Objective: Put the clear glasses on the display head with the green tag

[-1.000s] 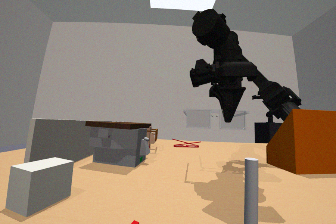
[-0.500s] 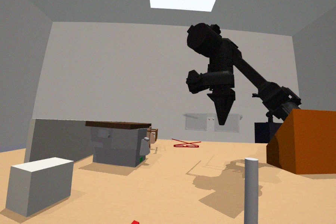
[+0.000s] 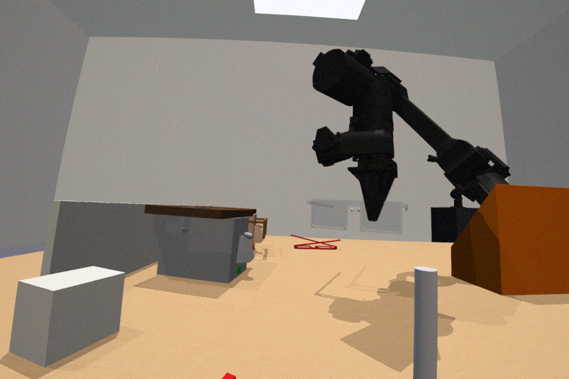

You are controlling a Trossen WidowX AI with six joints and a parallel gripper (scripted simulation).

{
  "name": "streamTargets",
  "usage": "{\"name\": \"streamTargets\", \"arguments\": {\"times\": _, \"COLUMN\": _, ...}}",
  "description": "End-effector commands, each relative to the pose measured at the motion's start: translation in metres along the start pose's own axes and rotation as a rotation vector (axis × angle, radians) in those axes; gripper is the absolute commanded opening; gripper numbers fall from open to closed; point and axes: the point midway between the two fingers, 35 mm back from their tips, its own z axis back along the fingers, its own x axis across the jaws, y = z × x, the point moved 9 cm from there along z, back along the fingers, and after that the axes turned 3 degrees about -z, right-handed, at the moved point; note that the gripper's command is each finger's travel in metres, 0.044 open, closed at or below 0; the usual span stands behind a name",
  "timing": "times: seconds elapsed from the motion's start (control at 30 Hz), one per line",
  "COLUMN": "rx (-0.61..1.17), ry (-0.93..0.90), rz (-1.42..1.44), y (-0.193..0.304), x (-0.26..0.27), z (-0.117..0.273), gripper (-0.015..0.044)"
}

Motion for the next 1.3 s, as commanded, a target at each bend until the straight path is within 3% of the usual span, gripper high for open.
{"name": "streamTargets", "arguments": {"times": 0.0, "rx": 0.001, "ry": 0.015, "rz": 0.011, "y": 0.002, "x": 0.000, "z": -0.008, "gripper": 0.0000}}
{"name": "streamTargets", "arguments": {"times": 1.27, "rx": 0.001, "ry": 0.014, "rz": 0.011, "y": 0.001, "x": 0.000, "z": -0.046, "gripper": 0.0000}}
